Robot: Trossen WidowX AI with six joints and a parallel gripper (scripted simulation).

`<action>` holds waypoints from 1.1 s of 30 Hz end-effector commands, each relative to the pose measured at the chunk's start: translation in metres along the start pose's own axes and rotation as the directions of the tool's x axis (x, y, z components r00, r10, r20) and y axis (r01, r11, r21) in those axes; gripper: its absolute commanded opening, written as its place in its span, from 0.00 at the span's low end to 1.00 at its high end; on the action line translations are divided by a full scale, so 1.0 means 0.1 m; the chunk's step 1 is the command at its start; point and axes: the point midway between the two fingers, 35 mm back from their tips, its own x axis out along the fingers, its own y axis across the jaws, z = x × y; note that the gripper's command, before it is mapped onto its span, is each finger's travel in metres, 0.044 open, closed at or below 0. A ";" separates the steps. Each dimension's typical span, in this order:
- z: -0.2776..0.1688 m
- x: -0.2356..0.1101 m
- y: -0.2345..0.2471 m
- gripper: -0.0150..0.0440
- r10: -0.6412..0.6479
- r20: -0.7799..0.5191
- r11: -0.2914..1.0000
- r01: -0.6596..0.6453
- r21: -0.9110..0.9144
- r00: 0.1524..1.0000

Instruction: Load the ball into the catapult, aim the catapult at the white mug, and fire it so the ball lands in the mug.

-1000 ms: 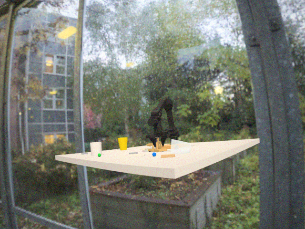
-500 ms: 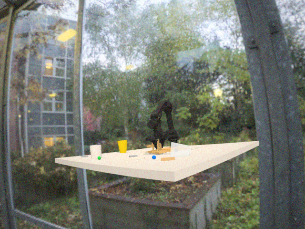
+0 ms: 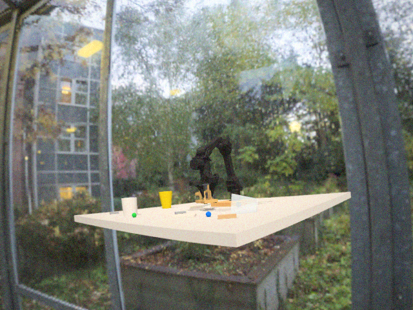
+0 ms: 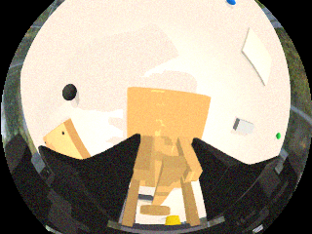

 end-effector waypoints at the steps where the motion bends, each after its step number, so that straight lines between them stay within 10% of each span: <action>1: -0.18 -0.08 -0.26 0.25 -0.024 0.010 0.989 0.022 0.149 1.000; 17: -1.13 -0.09 -1.12 0.25 -0.031 0.001 0.771 0.024 0.636 1.000; 33: -1.23 0.00 -1.22 0.25 -0.032 0.000 0.752 0.024 0.659 0.999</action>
